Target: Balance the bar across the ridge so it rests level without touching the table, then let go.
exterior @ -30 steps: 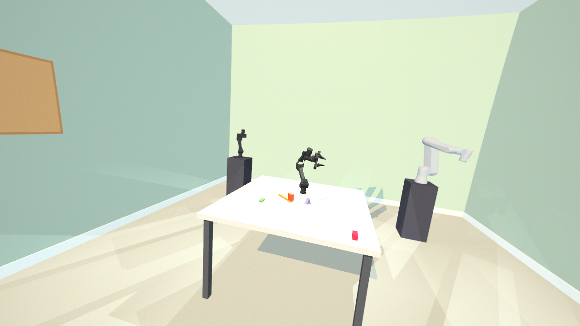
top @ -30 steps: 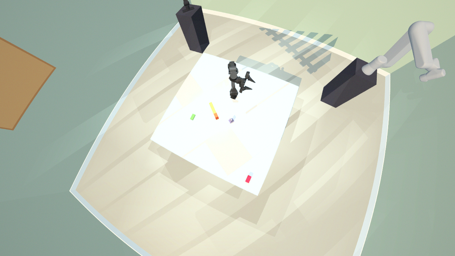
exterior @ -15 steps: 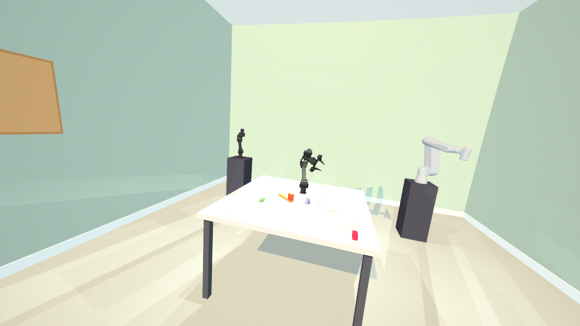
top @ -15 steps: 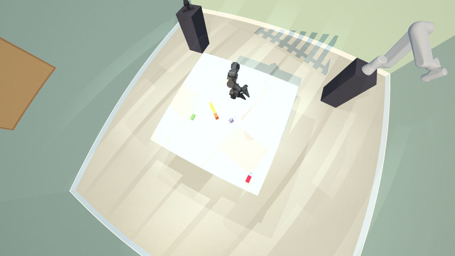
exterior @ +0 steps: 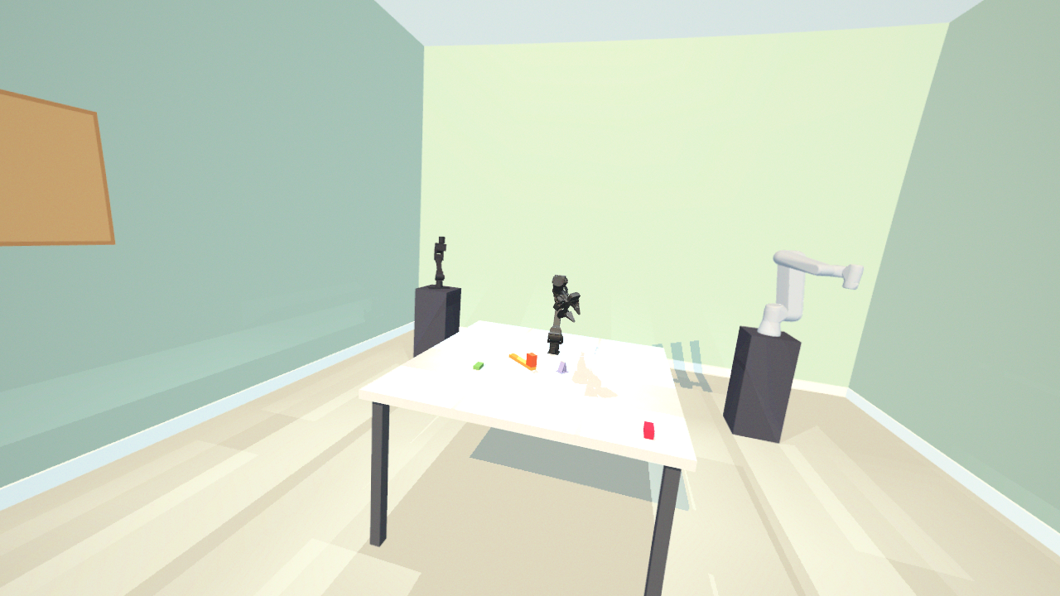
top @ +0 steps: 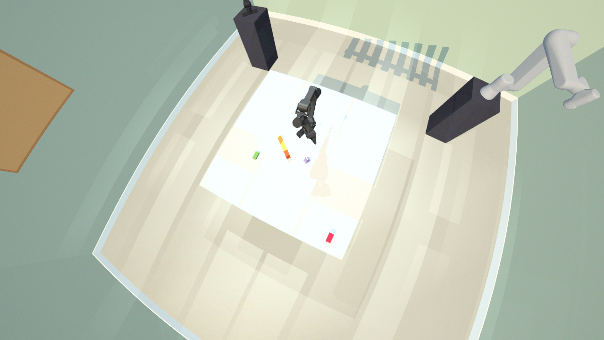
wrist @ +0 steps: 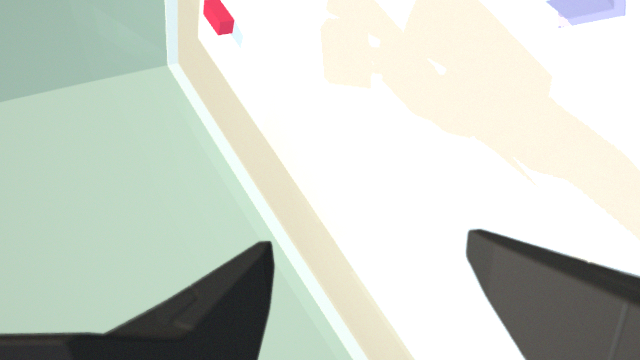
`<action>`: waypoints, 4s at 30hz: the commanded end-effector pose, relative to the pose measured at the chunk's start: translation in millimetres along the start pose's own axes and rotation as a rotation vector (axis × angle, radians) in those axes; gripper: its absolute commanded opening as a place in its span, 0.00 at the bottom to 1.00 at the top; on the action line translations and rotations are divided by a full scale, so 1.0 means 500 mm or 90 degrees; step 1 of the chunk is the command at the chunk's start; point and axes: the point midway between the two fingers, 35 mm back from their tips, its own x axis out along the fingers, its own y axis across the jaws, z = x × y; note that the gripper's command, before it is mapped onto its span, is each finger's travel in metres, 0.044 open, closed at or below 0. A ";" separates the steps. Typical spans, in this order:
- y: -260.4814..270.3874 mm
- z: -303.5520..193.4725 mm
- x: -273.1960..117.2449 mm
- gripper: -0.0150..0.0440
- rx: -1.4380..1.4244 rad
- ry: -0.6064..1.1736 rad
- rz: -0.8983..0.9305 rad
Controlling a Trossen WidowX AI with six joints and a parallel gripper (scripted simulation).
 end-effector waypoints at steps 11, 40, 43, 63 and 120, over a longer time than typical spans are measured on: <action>-0.074 0.188 0.000 0.79 0.323 -0.185 -0.133; -0.319 0.418 -0.116 0.79 0.873 -0.528 -0.347; -0.319 0.418 -0.116 0.79 0.873 -0.528 -0.347; -0.477 0.458 0.011 0.79 0.873 -0.528 -0.347; -0.511 0.467 0.040 0.26 0.872 -0.525 -0.347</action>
